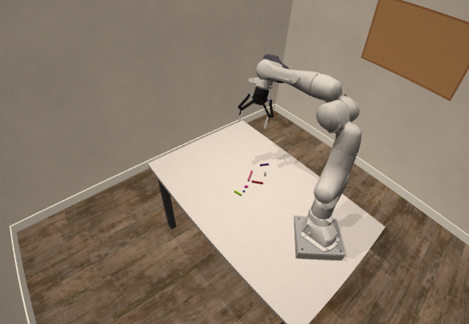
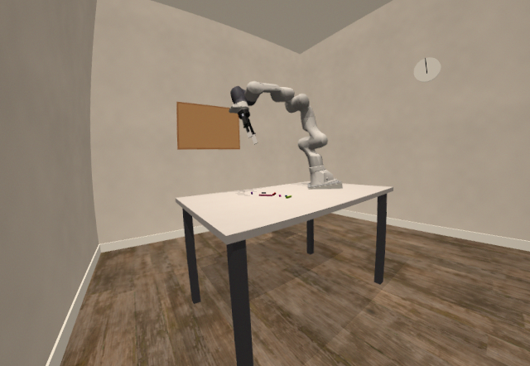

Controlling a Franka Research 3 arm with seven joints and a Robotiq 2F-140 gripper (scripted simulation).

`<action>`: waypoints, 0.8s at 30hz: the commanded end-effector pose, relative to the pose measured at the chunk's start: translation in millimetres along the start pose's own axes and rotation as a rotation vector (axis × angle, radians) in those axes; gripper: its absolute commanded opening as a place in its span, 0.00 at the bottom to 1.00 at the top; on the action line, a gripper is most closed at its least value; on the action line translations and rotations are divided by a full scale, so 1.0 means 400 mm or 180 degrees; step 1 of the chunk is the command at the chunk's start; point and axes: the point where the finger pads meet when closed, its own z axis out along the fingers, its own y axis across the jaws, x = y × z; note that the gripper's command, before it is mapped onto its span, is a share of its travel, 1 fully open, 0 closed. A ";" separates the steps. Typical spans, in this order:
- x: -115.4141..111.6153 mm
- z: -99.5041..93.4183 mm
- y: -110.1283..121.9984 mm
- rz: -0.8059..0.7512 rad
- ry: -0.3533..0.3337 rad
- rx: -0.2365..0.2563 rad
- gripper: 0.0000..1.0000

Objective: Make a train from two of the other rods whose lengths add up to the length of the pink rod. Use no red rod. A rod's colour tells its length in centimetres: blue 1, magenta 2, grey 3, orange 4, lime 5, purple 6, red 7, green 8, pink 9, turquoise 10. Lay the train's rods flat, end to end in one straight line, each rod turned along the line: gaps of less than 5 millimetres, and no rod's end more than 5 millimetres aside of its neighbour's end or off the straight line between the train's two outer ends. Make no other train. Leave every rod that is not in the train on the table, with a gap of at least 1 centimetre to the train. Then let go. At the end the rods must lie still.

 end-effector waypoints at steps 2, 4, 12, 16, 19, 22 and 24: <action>-0.001 0.001 0.000 0.0061 0.0000 -0.0018 1.00; -0.001 0.001 0.000 0.0061 0.0000 -0.0018 1.00; 0.061 -0.072 0.063 0.0329 0.0370 -0.0295 1.00; 0.061 -0.072 0.063 0.0329 0.0370 -0.0295 1.00; 0.061 -0.072 0.063 0.0329 0.0370 -0.0295 1.00; 0.061 -0.072 0.063 0.0329 0.0370 -0.0295 1.00; 0.061 -0.072 0.063 0.0329 0.0370 -0.0295 1.00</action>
